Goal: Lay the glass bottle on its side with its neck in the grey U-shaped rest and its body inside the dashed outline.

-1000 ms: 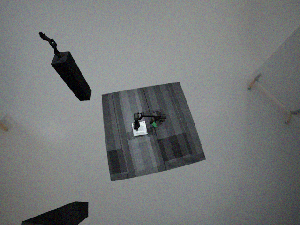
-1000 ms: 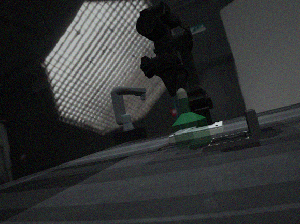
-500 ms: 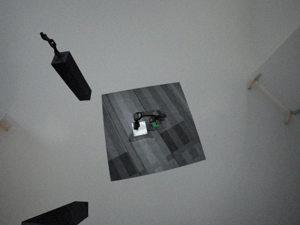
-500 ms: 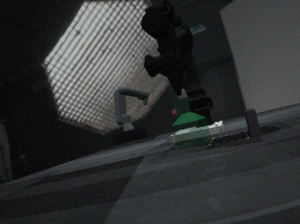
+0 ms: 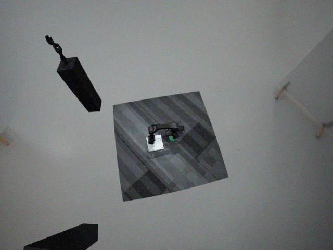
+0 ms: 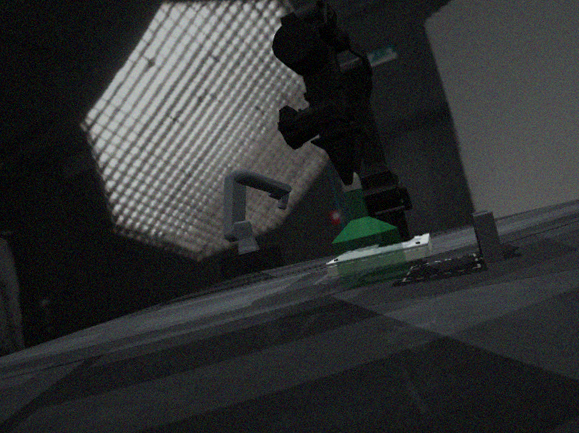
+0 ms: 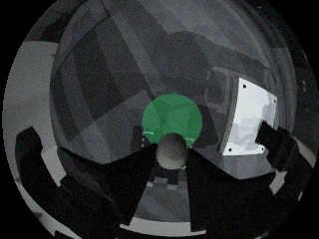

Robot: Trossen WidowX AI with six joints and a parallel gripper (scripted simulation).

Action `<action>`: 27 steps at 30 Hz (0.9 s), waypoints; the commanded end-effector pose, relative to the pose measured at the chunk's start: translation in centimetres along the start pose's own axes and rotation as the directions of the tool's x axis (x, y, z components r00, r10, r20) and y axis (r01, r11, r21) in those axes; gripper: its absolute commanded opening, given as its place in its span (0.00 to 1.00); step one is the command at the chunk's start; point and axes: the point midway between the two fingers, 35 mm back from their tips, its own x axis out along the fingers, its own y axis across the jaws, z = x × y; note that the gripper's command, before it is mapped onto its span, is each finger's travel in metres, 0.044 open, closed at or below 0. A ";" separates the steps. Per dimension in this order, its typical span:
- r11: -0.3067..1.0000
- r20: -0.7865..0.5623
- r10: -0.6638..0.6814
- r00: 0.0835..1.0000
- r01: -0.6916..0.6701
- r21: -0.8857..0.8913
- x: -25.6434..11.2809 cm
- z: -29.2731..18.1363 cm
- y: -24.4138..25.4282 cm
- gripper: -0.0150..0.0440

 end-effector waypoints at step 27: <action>1.000 0.028 0.000 1.000 0.000 0.008 -0.5 -1.7 0.0 0.44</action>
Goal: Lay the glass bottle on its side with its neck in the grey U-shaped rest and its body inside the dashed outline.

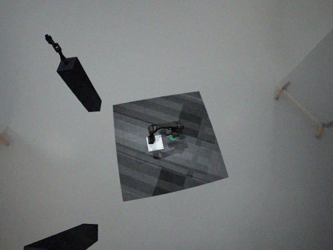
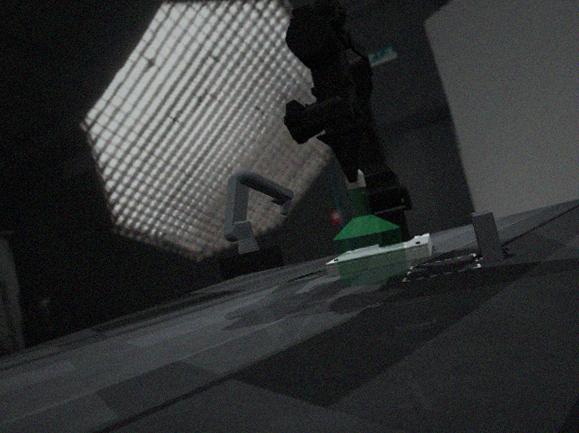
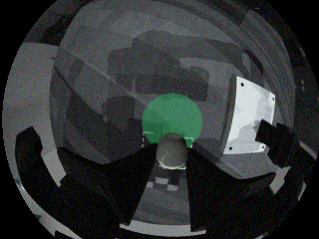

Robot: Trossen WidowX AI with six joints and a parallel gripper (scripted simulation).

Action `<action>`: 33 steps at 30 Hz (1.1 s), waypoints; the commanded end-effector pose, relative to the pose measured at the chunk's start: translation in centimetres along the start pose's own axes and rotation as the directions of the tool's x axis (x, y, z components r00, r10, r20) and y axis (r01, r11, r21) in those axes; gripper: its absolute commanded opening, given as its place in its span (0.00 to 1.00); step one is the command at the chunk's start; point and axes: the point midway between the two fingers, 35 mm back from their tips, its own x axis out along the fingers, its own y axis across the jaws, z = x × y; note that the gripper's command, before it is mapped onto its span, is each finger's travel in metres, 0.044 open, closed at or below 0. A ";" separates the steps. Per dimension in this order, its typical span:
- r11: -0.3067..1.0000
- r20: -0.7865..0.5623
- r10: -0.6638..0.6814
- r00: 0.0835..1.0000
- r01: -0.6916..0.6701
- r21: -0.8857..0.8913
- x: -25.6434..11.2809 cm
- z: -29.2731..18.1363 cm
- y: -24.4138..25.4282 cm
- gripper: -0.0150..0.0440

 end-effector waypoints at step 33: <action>1.000 0.068 -0.007 0.998 0.005 0.024 -0.6 -2.8 0.0 0.44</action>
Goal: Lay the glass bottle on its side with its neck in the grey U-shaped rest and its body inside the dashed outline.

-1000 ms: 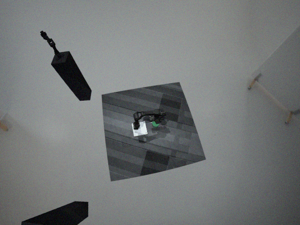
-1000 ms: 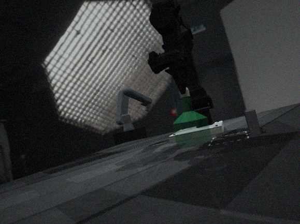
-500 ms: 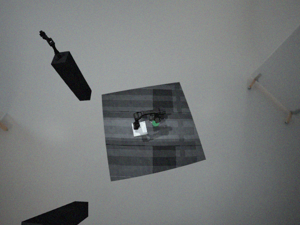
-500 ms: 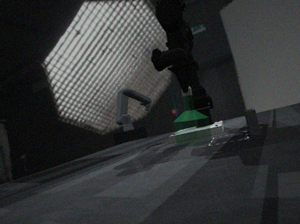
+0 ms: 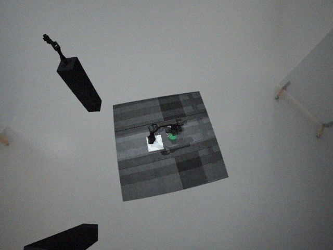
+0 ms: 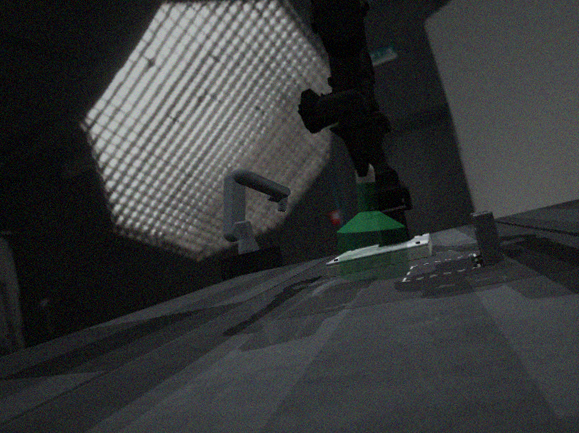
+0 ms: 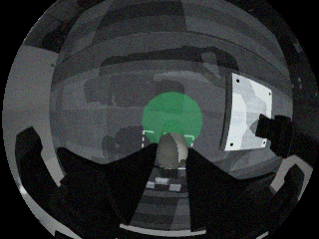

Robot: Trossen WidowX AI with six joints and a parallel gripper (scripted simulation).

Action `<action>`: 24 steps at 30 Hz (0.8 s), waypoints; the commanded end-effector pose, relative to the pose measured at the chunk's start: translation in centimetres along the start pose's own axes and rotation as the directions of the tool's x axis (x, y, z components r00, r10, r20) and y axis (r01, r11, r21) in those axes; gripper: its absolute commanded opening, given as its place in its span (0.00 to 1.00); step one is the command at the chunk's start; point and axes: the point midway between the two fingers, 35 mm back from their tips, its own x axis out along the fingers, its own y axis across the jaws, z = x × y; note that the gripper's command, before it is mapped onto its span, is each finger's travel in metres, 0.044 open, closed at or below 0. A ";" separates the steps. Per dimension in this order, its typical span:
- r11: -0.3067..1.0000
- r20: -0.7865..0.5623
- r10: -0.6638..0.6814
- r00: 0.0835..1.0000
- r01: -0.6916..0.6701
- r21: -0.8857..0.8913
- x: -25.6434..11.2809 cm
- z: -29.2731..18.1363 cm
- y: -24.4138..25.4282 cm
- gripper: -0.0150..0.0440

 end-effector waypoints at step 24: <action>1.000 0.045 -0.002 0.999 0.001 0.016 -0.5 -2.3 0.0 0.44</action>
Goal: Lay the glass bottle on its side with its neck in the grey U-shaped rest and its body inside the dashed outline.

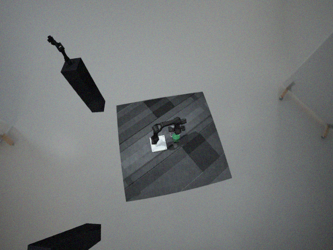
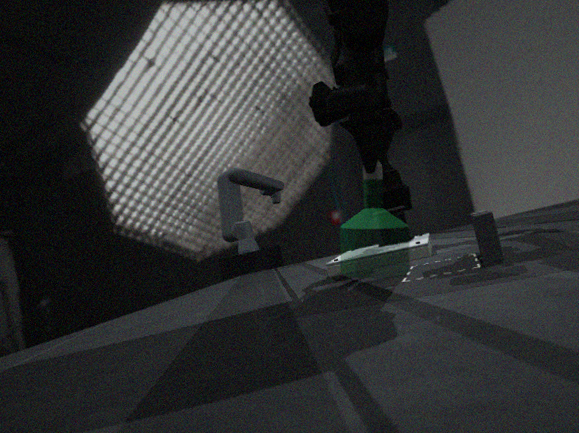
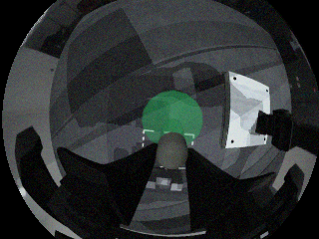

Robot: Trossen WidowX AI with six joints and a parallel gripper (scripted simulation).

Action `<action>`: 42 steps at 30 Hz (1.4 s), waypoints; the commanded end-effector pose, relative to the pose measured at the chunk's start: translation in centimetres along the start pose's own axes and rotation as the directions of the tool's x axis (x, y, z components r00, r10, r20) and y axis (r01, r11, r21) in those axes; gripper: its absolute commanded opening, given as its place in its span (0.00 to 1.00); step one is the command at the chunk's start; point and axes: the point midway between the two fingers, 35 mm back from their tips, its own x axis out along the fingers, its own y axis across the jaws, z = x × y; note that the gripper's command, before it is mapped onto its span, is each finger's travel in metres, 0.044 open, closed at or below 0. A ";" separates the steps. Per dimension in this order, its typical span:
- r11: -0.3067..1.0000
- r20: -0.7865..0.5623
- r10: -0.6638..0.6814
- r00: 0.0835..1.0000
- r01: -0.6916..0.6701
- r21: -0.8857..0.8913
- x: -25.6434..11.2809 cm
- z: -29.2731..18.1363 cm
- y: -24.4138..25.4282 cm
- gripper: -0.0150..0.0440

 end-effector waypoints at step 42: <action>1.000 0.085 0.001 0.996 -0.003 0.026 -0.5 -3.3 -0.1 0.44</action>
